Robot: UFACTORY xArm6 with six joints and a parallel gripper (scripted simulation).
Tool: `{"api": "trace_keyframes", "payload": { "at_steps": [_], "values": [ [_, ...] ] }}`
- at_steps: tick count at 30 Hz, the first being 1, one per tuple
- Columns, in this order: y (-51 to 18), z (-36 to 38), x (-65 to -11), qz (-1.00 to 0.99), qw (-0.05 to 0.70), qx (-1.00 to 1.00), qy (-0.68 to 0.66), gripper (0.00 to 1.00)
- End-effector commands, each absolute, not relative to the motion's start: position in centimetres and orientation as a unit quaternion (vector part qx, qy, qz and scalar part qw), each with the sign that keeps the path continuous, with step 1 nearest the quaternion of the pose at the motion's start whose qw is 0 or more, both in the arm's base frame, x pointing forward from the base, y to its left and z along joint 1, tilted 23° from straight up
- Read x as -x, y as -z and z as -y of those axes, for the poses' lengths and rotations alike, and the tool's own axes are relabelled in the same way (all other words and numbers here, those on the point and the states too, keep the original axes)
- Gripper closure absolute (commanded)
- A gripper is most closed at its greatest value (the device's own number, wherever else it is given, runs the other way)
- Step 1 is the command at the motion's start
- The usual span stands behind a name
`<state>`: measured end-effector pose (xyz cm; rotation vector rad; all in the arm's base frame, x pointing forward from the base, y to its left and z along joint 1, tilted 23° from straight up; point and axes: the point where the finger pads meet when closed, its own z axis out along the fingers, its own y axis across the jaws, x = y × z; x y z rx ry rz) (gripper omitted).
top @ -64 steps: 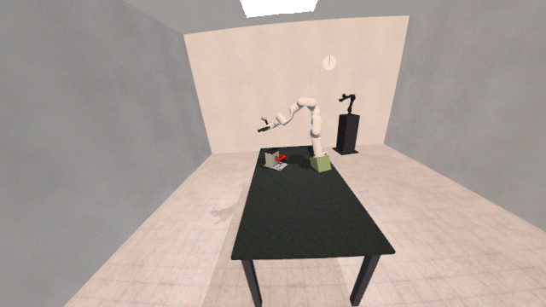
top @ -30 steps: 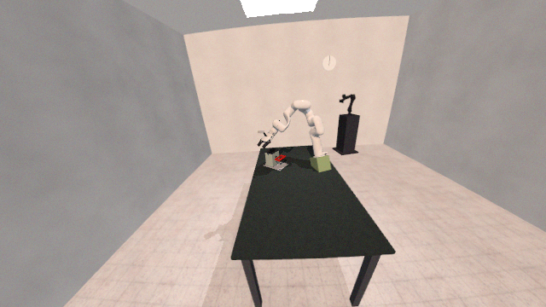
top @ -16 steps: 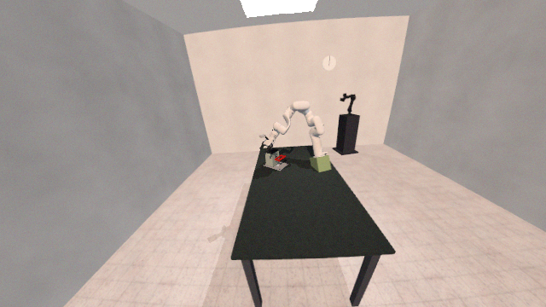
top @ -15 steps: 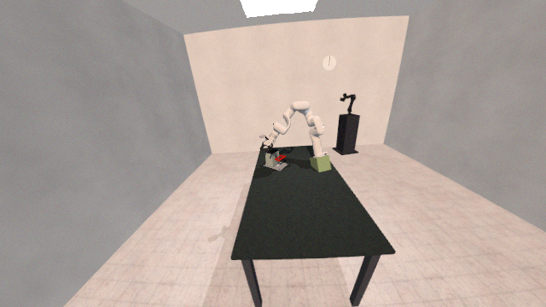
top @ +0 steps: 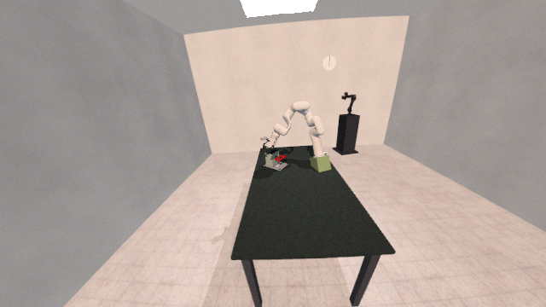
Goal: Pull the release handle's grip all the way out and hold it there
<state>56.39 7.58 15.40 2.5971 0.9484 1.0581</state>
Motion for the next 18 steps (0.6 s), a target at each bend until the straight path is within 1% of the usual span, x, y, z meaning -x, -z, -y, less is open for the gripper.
{"api": "trace_keyframes", "payload": {
  "at_steps": [1, 17, 18],
  "values": [
    [-15.5, -7.6, -56.4, -0.319, 0.092, -0.873, -0.358, 0.00],
    [-15.5, -7.6, -56.4, -0.319, 0.092, -0.873, -0.358, 0.00],
    [-14.0, -7.6, -55.4, -0.326, 0.104, -0.878, -0.335, 0.00]
  ]
}}
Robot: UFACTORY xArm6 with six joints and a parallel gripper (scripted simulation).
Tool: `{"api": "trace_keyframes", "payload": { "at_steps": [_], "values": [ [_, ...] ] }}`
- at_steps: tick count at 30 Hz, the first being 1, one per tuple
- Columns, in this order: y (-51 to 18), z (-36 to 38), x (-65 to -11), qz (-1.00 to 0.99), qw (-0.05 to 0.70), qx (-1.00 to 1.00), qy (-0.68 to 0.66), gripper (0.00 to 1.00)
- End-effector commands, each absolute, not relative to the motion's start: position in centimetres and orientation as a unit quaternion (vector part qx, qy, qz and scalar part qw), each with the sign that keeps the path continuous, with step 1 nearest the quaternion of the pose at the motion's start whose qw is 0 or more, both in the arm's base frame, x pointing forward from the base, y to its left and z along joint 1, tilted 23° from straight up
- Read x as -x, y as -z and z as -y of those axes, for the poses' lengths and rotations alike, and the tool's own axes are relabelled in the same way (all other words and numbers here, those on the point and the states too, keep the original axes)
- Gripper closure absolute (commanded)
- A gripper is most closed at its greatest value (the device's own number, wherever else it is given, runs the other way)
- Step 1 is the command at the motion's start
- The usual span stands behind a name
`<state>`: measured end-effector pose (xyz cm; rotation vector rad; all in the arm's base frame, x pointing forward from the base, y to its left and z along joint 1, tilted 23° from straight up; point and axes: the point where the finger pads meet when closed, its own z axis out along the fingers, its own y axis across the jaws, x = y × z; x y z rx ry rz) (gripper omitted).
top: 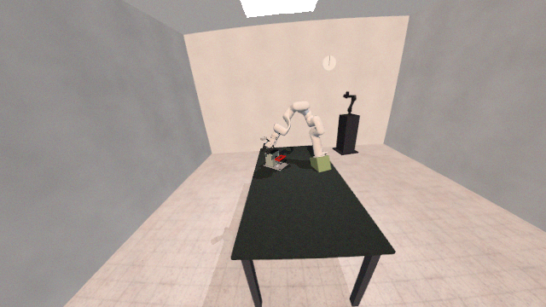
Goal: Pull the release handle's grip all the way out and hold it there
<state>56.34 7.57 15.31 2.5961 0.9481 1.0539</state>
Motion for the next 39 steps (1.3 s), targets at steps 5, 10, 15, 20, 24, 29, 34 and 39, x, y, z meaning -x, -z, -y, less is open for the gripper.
{"api": "trace_keyframes", "payload": {
  "at_steps": [5, 10, 15, 20, 24, 29, 34, 39],
  "values": [
    [-12.5, -7.5, -54.4, -0.333, 0.116, -0.882, -0.311, 0.00],
    [-12.5, -7.5, -54.4, -0.333, 0.116, -0.882, -0.311, 0.00],
    [-12.5, -7.5, -54.4, -0.333, 0.116, -0.882, -0.311, 0.00],
    [-12.5, -7.5, -54.4, -0.333, 0.116, -0.882, -0.311, 0.00],
    [-12.5, -7.5, -54.4, -0.333, 0.116, -0.882, -0.311, 0.00],
    [-12.5, -7.5, -54.4, -0.333, 0.116, -0.882, -0.311, 0.00],
    [-11.1, -7.4, -53.2, -0.341, 0.128, -0.886, -0.286, 0.00],
    [-11.1, -7.4, -53.2, -0.341, 0.128, -0.886, -0.286, 0.00]
  ]
}}
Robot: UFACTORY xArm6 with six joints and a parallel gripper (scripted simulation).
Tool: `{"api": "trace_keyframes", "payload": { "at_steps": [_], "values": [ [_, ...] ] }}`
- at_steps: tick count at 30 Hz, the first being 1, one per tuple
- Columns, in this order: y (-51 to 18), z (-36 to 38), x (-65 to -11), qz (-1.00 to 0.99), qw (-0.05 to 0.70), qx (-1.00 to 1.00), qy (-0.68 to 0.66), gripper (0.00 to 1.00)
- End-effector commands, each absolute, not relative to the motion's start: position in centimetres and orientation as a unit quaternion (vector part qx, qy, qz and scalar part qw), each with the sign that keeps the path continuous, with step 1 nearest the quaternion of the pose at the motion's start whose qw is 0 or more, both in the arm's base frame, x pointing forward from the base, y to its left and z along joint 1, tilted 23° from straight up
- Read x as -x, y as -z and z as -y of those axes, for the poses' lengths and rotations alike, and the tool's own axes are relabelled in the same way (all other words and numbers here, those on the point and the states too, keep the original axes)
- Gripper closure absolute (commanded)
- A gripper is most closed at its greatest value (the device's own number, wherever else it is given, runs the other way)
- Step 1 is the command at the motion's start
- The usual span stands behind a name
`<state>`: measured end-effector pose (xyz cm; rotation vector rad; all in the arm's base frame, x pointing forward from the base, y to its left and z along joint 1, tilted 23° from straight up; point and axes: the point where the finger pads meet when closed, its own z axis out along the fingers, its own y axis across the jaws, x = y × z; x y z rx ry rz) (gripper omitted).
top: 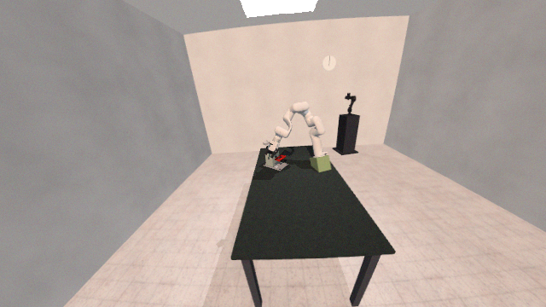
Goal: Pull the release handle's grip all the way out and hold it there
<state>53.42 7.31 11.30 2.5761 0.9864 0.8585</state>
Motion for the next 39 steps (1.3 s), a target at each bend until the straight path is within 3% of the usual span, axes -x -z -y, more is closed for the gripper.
{"api": "trace_keyframes", "payload": {
  "at_steps": [1, 39],
  "values": [
    [-11.1, -7.4, -53.2, -0.341, 0.128, -0.886, -0.286, 0.00],
    [-10.9, -5.5, -46.5, -0.223, 0.137, -0.949, -0.174, 0.00]
  ]
}}
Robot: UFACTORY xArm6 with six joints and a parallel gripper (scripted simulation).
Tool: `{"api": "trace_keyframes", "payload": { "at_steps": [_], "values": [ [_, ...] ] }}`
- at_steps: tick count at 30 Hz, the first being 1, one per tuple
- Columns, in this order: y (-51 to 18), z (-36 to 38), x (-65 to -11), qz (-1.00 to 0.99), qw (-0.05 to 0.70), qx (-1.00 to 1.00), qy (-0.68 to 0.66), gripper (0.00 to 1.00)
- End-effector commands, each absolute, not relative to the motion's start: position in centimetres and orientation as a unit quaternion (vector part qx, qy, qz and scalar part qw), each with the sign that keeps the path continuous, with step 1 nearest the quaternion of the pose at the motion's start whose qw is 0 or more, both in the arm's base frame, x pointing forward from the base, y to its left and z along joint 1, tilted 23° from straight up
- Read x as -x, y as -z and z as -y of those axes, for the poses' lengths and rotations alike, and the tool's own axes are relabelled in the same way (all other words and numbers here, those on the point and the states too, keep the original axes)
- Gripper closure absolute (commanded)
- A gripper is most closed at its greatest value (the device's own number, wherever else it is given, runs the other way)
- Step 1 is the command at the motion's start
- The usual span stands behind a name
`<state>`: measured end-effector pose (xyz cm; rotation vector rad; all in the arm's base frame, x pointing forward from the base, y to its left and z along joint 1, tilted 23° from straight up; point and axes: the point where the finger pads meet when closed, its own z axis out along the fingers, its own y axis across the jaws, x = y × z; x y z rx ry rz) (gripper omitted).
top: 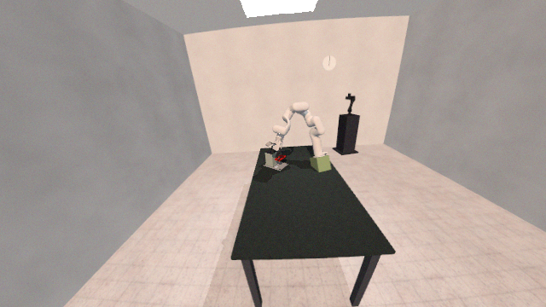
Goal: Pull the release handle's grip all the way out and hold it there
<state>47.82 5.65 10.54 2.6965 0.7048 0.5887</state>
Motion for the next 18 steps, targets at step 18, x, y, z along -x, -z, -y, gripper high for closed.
{"api": "trace_keyframes", "payload": {
  "at_steps": [18],
  "values": [
    [-12.1, 0.5, -41.5, -0.321, 0.190, -0.927, -0.042, 0.00]
  ]
}}
